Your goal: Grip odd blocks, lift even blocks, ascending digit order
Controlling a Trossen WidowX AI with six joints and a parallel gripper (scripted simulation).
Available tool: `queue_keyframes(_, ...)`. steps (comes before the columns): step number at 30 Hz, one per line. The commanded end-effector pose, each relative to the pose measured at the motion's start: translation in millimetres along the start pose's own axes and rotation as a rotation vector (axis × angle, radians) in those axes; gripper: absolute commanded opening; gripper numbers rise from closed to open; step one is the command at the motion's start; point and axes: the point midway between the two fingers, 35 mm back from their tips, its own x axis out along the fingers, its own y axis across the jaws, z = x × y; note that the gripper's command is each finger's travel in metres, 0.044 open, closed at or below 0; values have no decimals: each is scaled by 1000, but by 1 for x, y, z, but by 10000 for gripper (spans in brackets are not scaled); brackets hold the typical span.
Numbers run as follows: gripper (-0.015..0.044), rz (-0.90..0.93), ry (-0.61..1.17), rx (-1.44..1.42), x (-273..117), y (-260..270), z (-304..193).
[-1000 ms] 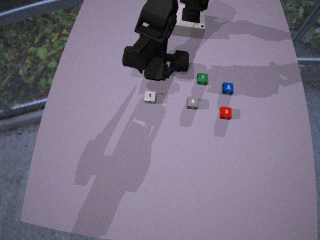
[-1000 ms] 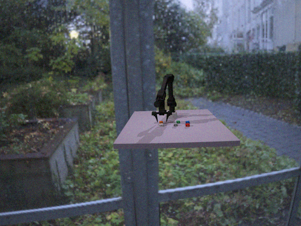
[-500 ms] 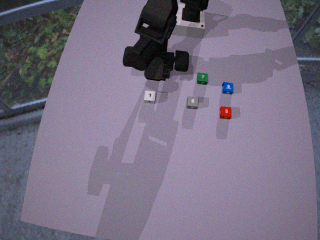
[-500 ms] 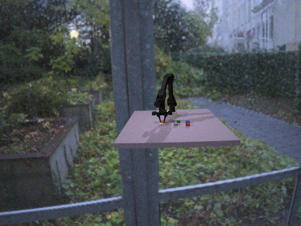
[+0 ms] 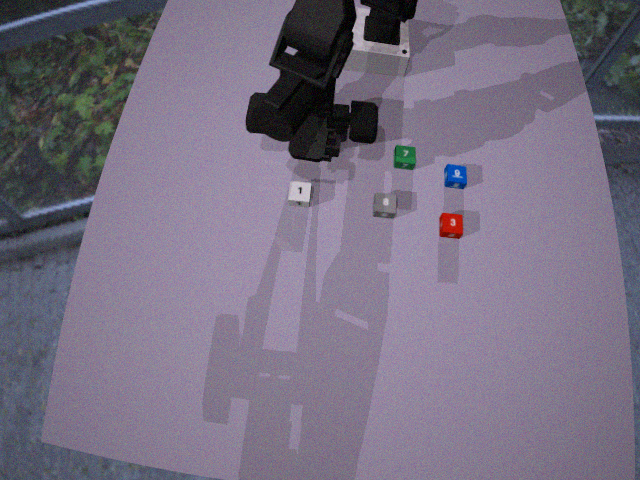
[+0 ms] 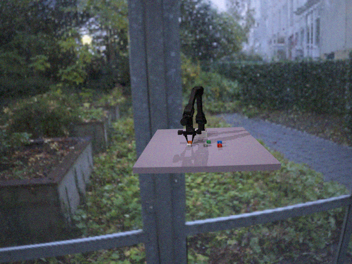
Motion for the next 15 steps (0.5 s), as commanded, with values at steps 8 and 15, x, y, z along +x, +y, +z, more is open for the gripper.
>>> queue_keyframes(8, 120, 1, 1, 4, 1, 0, 0)
queue_keyframes(15, 120, 2, 5, -4, -5, 1, 0)
